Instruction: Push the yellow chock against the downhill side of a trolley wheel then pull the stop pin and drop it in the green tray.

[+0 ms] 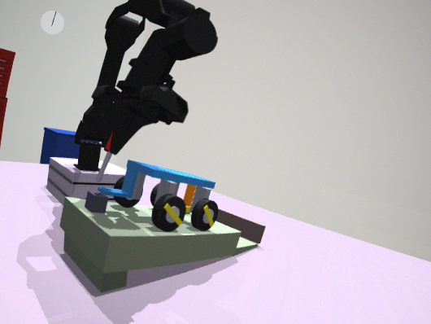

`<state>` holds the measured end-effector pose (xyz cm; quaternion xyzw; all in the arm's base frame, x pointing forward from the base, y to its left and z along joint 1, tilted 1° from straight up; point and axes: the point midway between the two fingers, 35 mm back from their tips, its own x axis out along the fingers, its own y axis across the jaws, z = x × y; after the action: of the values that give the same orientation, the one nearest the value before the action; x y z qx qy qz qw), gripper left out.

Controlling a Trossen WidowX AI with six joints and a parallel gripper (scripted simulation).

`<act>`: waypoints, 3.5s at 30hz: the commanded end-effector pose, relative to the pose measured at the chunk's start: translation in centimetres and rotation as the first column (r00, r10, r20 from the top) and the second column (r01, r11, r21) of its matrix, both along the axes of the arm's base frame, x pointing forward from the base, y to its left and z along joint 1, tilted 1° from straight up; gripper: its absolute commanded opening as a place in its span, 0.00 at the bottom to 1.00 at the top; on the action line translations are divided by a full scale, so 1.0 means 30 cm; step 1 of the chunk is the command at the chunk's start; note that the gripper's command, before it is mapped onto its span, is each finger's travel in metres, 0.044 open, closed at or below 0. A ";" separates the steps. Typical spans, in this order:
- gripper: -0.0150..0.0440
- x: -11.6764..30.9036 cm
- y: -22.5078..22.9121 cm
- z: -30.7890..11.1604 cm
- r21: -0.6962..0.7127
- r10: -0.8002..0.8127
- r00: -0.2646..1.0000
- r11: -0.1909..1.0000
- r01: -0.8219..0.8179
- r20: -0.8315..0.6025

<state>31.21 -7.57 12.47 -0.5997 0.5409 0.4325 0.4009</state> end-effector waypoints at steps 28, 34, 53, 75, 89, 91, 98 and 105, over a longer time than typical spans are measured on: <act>0.25 -0.120 -0.097 0.019 -0.006 -0.001 1.000 1.000 0.002 0.001; 0.25 -0.180 -0.105 0.017 -0.007 -0.002 1.000 1.000 0.002 0.000; 0.25 -0.270 -0.062 -0.001 -0.005 -0.002 1.000 1.000 0.002 -0.002; 0.25 -0.277 0.210 -0.043 0.002 -0.001 1.000 1.000 0.001 -0.003; 0.25 -0.295 0.377 -0.077 0.007 -0.001 1.000 1.000 0.001 -0.004; 0.25 -0.299 0.400 -0.082 0.008 -0.001 1.000 1.000 0.001 -0.004; 0.25 -0.312 0.481 -0.100 0.010 -0.001 1.000 1.000 0.001 -0.004; 0.25 -0.327 0.561 -0.119 0.012 -0.001 1.000 1.000 0.001 -0.005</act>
<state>21.59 7.94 9.06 -0.5967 0.5409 0.4363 0.4013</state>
